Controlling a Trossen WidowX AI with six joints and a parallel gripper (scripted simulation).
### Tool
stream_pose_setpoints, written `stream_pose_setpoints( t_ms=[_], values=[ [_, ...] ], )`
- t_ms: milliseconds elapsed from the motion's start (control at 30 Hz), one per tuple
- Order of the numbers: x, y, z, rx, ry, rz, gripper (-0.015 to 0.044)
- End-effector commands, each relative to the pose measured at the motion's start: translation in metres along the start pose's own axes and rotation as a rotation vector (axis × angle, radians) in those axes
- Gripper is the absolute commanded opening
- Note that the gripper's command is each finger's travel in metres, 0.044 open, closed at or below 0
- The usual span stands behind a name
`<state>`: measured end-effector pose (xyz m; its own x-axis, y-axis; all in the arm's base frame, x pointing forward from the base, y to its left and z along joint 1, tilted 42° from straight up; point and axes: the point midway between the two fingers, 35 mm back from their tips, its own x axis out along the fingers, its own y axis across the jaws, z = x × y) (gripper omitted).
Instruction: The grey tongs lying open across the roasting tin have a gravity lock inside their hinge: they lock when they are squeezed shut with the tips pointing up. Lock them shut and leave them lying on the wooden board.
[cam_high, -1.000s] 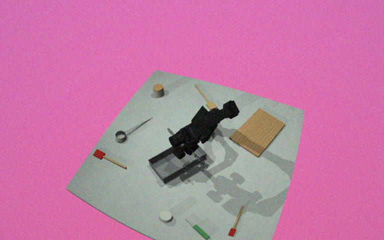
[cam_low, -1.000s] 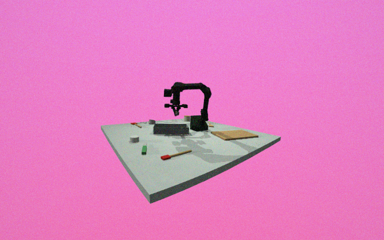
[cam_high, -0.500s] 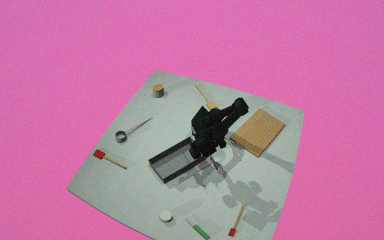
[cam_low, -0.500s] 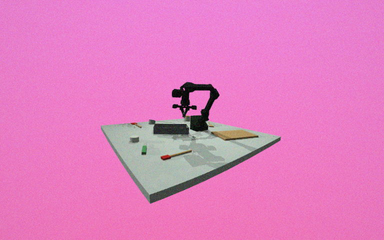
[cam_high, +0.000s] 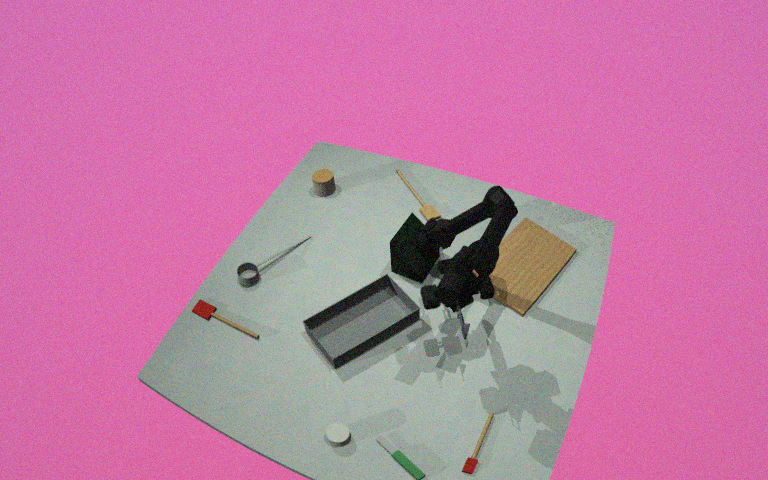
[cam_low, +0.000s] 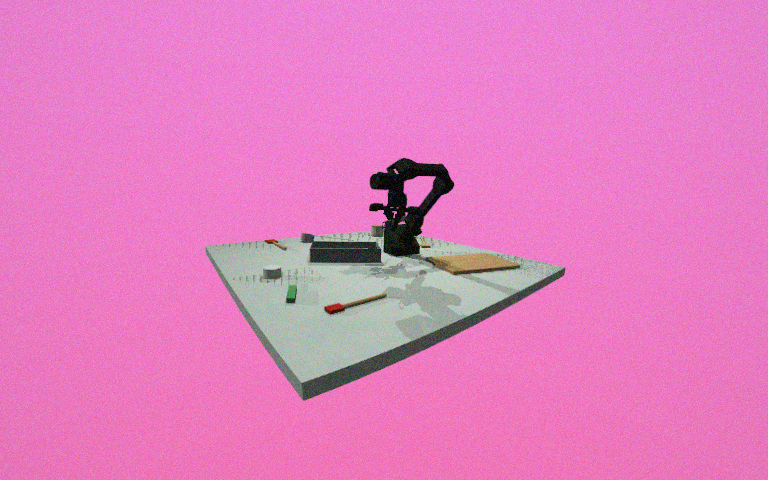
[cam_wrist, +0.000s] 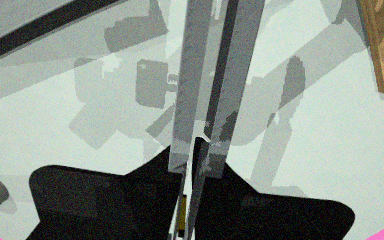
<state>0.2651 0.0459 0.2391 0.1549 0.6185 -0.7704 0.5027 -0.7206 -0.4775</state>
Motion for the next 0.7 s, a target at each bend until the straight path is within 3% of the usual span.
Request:
stream_pose_setpoints(
  t_ms=[0,400,667],
  values=[
    [-0.002,-0.021,0.003,0.068,0.009,-0.009,-0.015],
    [-0.005,-0.069,0.014,0.225,0.017,-0.036,-0.015],
    [0.004,-0.082,0.018,0.03,-0.038,-0.023,-0.015]
  ],
)
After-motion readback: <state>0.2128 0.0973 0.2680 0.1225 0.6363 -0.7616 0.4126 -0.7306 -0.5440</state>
